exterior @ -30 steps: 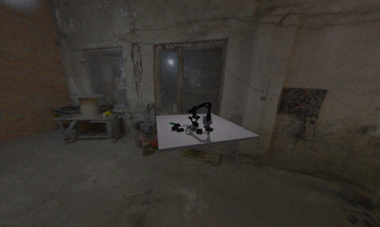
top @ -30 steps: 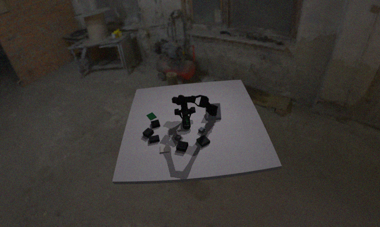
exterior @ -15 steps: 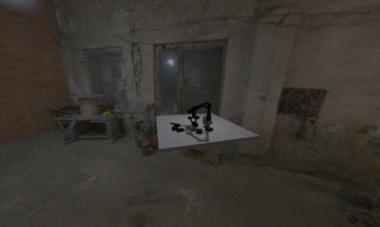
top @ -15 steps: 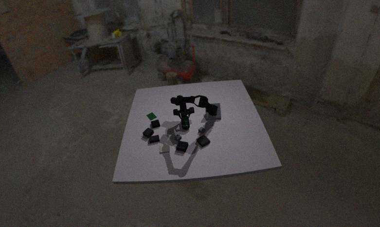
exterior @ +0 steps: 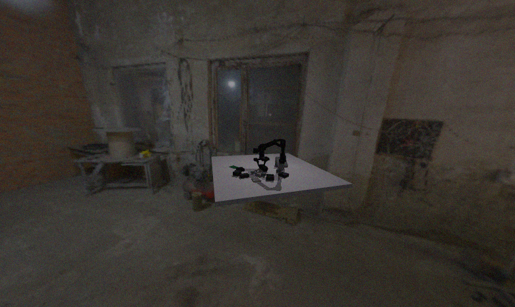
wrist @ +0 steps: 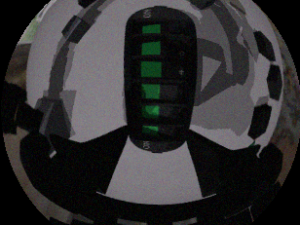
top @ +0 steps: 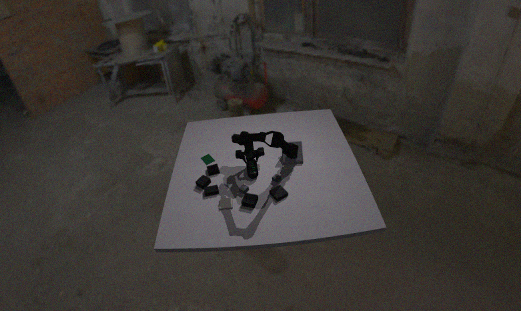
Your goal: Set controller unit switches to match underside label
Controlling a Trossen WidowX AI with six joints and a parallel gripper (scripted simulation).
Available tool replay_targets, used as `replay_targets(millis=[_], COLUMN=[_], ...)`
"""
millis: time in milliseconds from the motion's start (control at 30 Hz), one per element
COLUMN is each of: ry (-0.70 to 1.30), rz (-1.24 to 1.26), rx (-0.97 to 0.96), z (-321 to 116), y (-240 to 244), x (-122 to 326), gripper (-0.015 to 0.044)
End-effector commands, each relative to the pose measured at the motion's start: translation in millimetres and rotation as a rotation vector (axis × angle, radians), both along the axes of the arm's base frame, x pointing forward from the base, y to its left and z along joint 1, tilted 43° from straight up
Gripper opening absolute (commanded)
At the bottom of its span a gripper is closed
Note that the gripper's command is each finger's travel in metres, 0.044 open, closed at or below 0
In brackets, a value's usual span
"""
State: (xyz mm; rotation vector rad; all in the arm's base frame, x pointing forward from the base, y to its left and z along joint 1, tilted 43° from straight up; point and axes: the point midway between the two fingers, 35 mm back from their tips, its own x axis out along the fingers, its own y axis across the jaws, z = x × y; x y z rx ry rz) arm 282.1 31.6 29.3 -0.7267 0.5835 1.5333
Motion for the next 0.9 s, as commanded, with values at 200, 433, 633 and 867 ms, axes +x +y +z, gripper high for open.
replay_targets(millis=[200,433,633,867], ry=[-0.014,-0.015,-0.001,-0.001], rz=[-0.005,-0.005,0.000,0.000], rx=[0.010,0.010,0.001,0.001], z=[5.1,6.8,3.8,3.8], y=[4.1,5.8,3.9,3.9], x=[13.4,19.5,14.0,14.0], gripper=[0.0000,0.0000,0.0105,0.0289])
